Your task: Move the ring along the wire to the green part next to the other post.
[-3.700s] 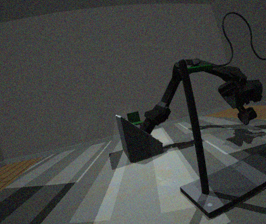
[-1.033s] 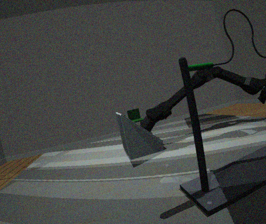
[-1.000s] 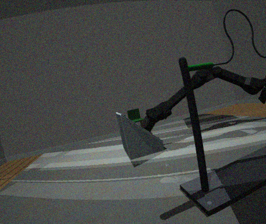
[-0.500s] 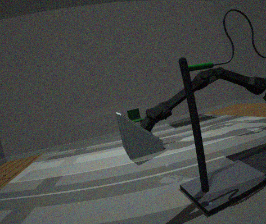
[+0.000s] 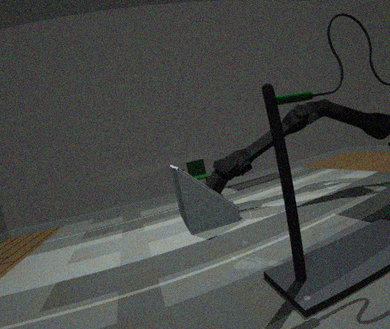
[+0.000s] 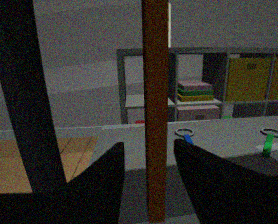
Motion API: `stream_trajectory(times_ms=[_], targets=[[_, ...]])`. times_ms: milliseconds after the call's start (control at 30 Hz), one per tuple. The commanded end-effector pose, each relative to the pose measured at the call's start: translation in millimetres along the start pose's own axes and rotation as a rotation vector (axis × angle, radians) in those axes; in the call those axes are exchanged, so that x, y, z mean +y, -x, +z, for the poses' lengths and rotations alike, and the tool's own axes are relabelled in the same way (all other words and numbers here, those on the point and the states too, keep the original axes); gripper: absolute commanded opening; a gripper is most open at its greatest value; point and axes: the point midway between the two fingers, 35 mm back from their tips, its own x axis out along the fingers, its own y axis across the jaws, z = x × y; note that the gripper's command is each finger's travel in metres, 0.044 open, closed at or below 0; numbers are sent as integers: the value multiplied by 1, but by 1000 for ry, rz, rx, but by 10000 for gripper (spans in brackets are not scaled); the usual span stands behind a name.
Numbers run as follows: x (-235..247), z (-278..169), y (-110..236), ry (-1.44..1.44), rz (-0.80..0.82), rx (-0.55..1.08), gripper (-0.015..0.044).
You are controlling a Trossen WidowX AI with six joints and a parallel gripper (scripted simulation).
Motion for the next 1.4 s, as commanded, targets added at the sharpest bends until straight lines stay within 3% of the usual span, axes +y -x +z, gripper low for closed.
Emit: stream_trajectory(times_ms=[0,767,1167,1367], targets=[[0,-4,-1,1,1,7,160],[0,-4,-1,1,1,7,160],[0,-1,-1,1,-1,1,-150],[0,0,-1,1,0,1,-150]])
